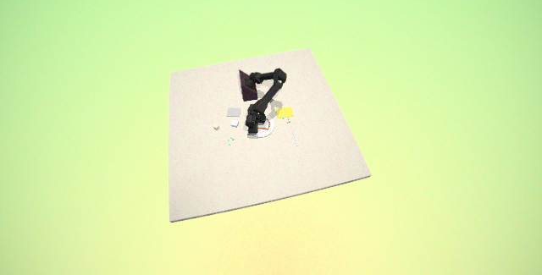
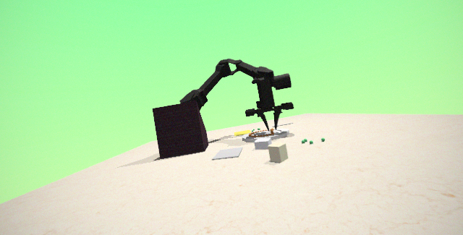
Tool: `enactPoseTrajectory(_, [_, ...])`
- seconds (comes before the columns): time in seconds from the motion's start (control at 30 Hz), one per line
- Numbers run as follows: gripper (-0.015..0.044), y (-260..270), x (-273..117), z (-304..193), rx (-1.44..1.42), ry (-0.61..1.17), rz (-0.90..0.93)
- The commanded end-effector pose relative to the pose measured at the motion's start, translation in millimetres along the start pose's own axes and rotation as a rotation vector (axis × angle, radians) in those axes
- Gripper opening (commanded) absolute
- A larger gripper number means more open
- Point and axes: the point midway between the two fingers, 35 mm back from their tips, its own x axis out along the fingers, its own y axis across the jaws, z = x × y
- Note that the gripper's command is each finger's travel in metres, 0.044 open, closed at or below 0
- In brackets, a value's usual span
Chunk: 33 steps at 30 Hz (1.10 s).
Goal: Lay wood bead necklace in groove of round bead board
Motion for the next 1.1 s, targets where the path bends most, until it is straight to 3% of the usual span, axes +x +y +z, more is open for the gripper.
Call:
enactPoseTrajectory(0.0, [0.012, 1.2, 7.4, 0.0, 0.008, -0.004, 0.001])
enactPoseTrajectory(0.17, [0.012, 1.7, 11.4, 0.0, 0.008, -0.005, 0.001])
enactPoseTrajectory(0.33, [0.0, 1.1, 8.9, 0.3, 0.001, -0.001, 0.003])
enactPoseTrajectory(1.07, [0.0, 1.1, 8.9, 0.3, 0.001, -0.001, 0.003])
